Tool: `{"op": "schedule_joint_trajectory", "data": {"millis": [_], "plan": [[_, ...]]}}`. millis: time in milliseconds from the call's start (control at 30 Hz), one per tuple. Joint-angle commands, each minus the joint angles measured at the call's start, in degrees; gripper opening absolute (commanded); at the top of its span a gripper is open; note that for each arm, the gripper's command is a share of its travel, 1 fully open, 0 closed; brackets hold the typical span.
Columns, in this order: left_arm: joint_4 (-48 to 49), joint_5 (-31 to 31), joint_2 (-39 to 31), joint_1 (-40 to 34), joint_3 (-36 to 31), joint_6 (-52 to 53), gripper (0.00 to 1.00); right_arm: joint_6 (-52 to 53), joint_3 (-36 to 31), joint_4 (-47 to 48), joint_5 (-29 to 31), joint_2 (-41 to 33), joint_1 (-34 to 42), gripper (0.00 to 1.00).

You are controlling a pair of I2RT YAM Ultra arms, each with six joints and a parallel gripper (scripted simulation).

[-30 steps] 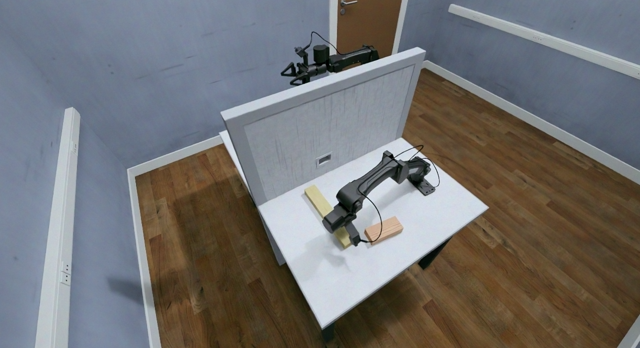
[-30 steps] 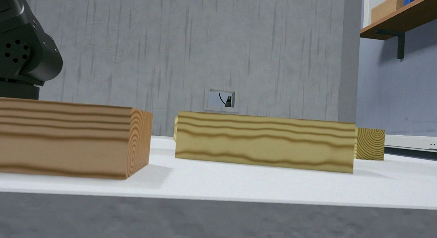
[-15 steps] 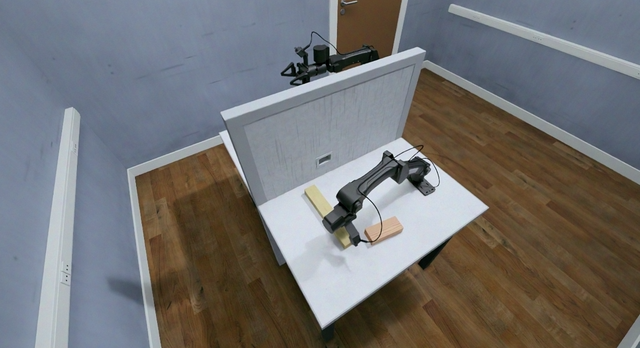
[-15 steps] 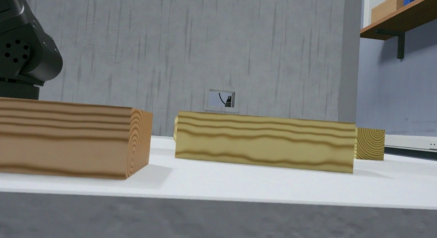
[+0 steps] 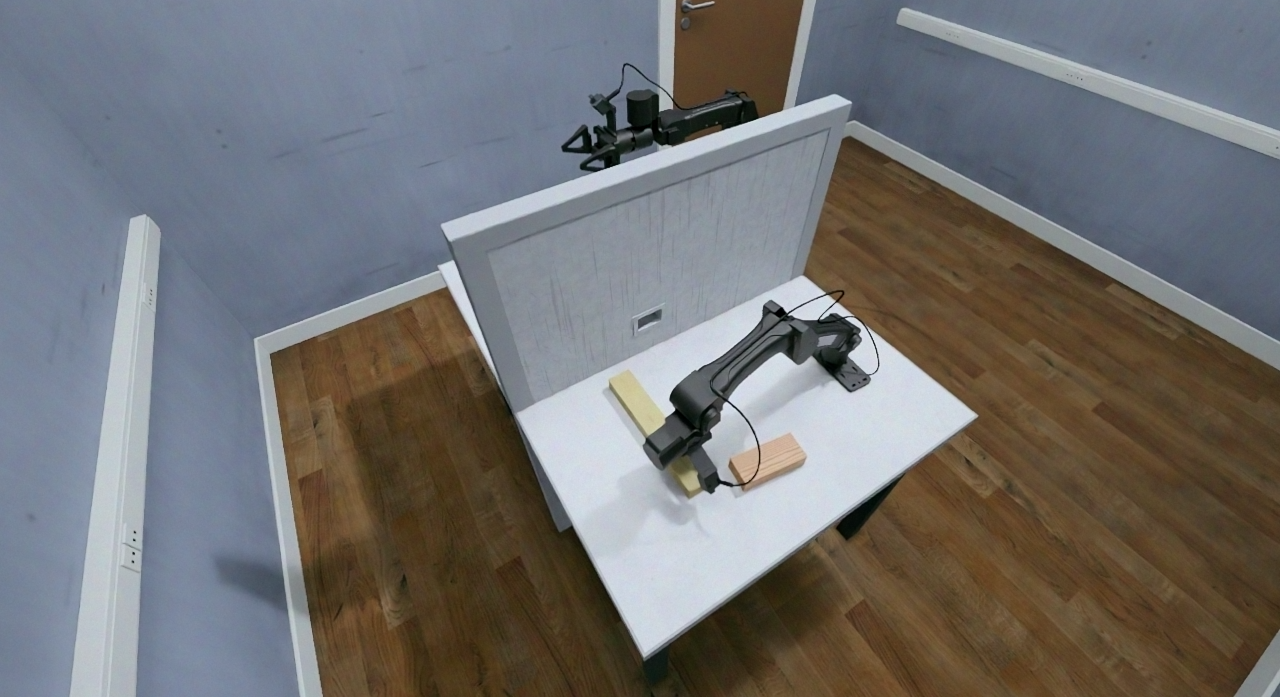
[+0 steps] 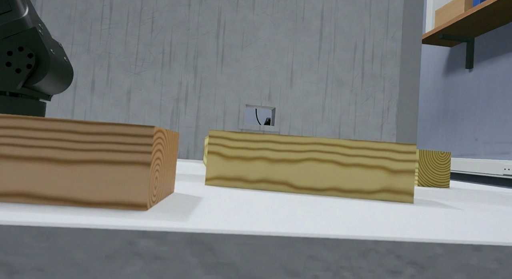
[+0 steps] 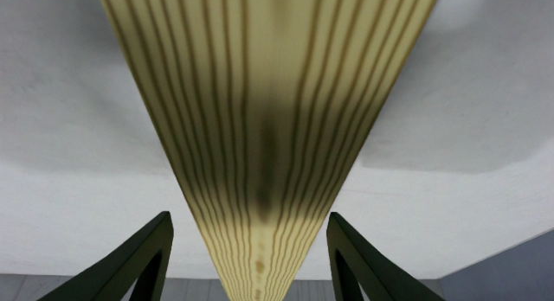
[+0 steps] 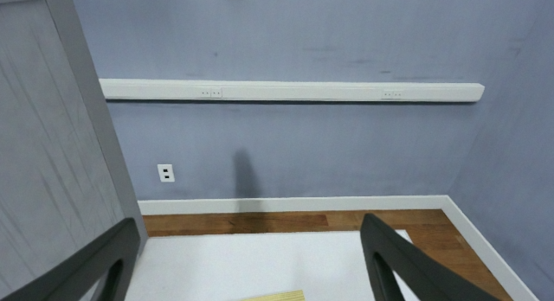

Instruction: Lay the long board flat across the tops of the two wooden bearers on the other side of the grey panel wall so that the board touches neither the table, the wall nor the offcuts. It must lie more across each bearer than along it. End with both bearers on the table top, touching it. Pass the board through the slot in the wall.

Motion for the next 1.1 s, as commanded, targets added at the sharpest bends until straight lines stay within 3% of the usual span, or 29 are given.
{"op": "schedule_joint_trajectory", "data": {"millis": [0,233,567,1067], "plan": [[2.5,-0.3,-2.7,-0.9,-1.4,-0.9,0.72,0.0,0.1,-0.9,-0.2,-0.6,0.7,1.0],[6.5,-0.3,-3.0,-1.3,-4.8,-1.4,0.72,0.0,0.1,-0.9,-0.2,-0.6,0.7,1.0],[4.1,-0.2,-4.7,-1.1,-7.8,-1.3,0.72,0.0,0.1,-0.9,-0.2,-0.6,0.7,1.0],[-1.9,-0.5,-1.4,0.7,1.3,0.5,0.72,0.0,0.1,-0.9,-0.2,-0.6,0.7,1.0]]}}
